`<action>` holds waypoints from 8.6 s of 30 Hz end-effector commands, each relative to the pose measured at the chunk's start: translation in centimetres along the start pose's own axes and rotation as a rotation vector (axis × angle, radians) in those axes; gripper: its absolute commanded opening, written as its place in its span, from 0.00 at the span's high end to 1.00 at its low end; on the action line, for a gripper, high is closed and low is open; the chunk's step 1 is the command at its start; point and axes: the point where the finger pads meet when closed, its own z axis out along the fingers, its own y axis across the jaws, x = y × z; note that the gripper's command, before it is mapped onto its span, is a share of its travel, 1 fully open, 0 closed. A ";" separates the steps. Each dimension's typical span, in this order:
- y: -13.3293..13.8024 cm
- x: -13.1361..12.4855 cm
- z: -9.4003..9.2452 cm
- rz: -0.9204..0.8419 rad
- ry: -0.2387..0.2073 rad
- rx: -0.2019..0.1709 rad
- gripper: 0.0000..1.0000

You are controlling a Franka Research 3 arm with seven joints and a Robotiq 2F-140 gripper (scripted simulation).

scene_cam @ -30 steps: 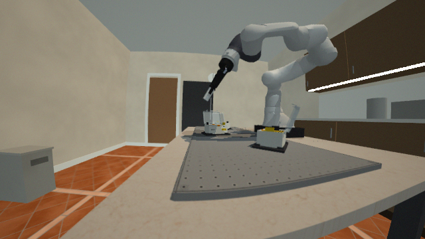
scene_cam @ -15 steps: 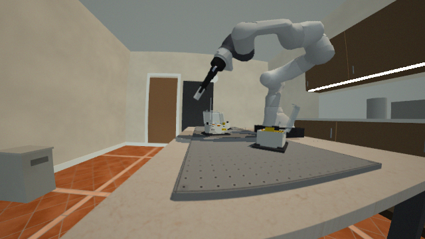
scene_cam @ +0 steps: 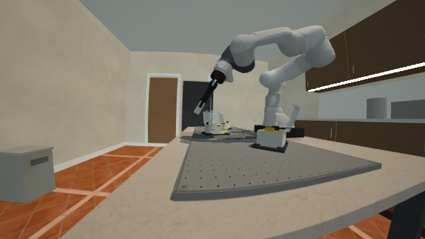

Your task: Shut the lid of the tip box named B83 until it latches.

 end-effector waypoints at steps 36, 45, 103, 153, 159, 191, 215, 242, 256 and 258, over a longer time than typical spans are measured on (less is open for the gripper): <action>-0.1 4.3 8.8 -0.009 -0.020 -0.001 1.00; -0.1 4.3 8.8 -0.009 -0.020 -0.001 1.00; -0.1 -0.5 0.1 -0.009 -0.020 -0.001 1.00; 0.0 -3.9 -6.1 -0.009 -0.020 -0.001 1.00; -1.5 -3.7 -6.2 0.078 -0.020 0.048 1.00; -13.8 -2.0 -7.2 0.203 -0.020 0.118 1.00; -23.8 2.0 -9.4 0.869 0.256 0.253 1.00; -25.5 2.7 -9.8 1.271 0.428 0.330 1.00; -25.5 3.2 -8.8 1.271 0.428 0.330 1.00; -25.5 3.2 -8.8 1.271 0.428 0.330 1.00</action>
